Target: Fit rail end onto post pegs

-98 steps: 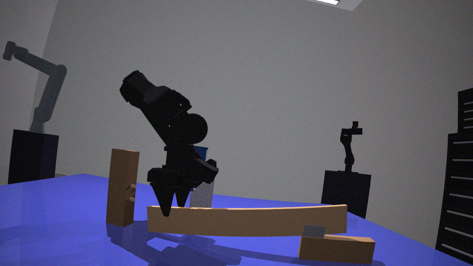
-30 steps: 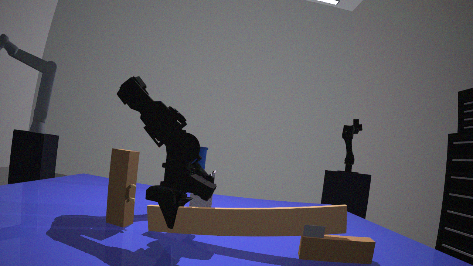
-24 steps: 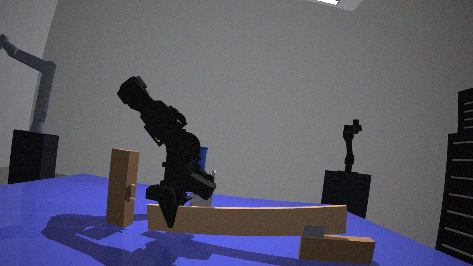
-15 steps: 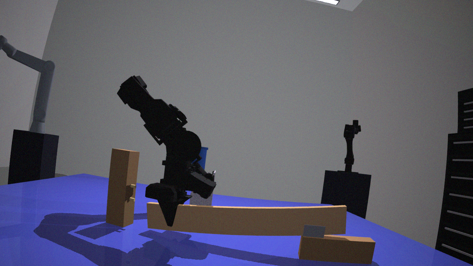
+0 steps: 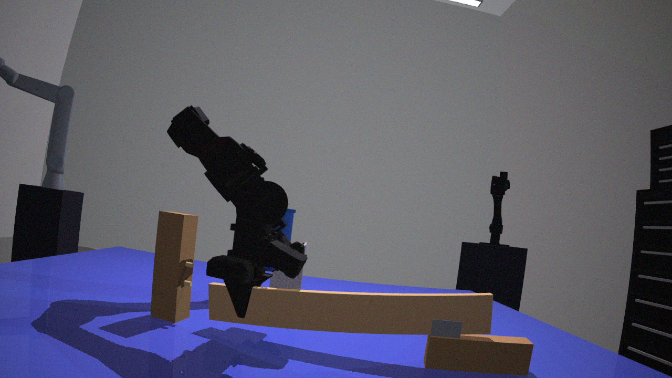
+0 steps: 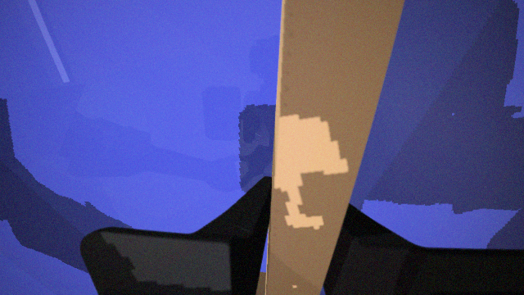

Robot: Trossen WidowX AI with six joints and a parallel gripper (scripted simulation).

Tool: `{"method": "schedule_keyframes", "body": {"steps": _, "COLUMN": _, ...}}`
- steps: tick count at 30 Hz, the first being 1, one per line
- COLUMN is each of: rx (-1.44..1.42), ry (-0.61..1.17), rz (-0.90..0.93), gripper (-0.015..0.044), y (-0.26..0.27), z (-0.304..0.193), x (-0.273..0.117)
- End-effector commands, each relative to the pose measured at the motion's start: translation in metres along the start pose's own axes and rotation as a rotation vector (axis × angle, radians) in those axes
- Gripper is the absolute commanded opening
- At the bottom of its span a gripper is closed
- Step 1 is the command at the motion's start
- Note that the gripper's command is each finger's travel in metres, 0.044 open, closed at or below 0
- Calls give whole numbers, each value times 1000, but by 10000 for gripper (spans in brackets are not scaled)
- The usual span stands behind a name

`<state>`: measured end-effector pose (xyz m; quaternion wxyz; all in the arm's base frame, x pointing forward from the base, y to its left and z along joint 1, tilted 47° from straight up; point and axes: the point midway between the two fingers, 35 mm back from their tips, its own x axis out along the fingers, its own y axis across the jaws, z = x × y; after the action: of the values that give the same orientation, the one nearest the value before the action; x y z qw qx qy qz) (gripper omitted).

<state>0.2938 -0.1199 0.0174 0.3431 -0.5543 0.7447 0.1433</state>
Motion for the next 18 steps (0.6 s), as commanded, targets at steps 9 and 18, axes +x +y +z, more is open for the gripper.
{"method": "schedule_keyframes", "body": {"steps": 9, "rx": -1, "ry": -16, "rz": -14, "gripper": 0, "y": -4, "z": 3, "x": -12}}
{"method": "schedule_keyframes", "body": {"steps": 18, "rx": -1, "ry": -16, "rz": -14, "gripper": 0, "y": -4, "z": 3, "x": -16}}
